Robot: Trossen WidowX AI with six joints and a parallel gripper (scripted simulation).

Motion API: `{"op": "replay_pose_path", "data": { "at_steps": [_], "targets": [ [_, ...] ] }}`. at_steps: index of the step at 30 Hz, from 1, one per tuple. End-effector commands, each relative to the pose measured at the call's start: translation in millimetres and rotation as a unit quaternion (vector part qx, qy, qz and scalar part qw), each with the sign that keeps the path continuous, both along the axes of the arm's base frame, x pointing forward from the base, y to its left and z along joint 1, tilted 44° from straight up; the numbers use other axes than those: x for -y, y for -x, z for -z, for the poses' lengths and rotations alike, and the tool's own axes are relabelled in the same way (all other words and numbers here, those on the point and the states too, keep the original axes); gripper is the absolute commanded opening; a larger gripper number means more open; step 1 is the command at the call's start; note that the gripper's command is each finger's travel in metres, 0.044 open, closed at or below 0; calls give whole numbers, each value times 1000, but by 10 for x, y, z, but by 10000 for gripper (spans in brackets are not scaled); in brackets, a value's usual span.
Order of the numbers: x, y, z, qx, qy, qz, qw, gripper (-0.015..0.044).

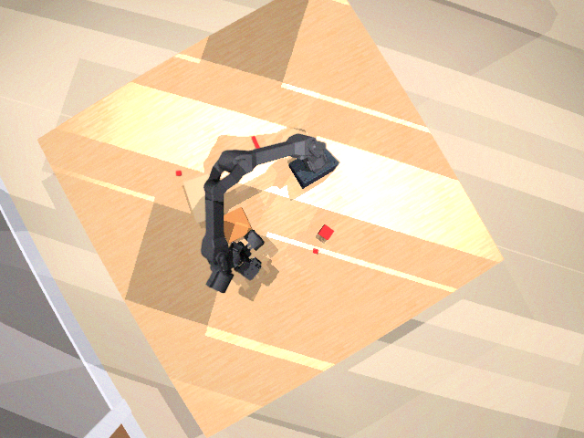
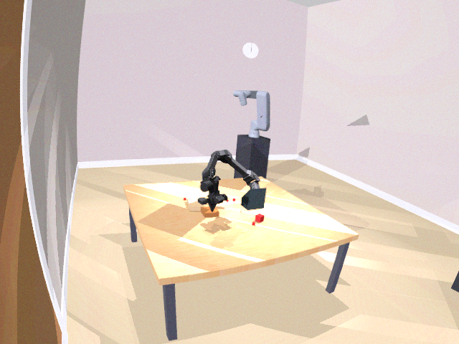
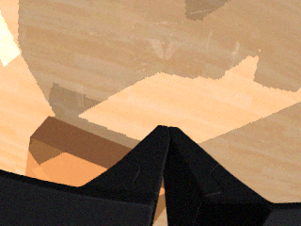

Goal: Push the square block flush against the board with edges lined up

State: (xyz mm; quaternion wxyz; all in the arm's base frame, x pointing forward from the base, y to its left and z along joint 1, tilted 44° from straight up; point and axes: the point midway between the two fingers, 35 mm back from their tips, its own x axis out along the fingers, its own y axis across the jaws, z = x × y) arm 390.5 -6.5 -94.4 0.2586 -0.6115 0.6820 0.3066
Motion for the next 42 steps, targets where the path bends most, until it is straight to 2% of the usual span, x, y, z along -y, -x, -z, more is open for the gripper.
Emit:
{"op": "replay_pose_path", "data": {
  "at_steps": [1, 5, 10, 16, 42],
  "targets": [
    [91, -54, -89, 42, 7, 45, 998, 0],
    [176, -92, -160, 85, 15, 92, 992, 0],
    [191, -98, -172, 93, 16, 99, 991, 0],
    [568, -32, 228, 93, 18, 99, 991, 0],
    [777, 19, 22, 92, 17, 99, 991, 0]
  ]
}}
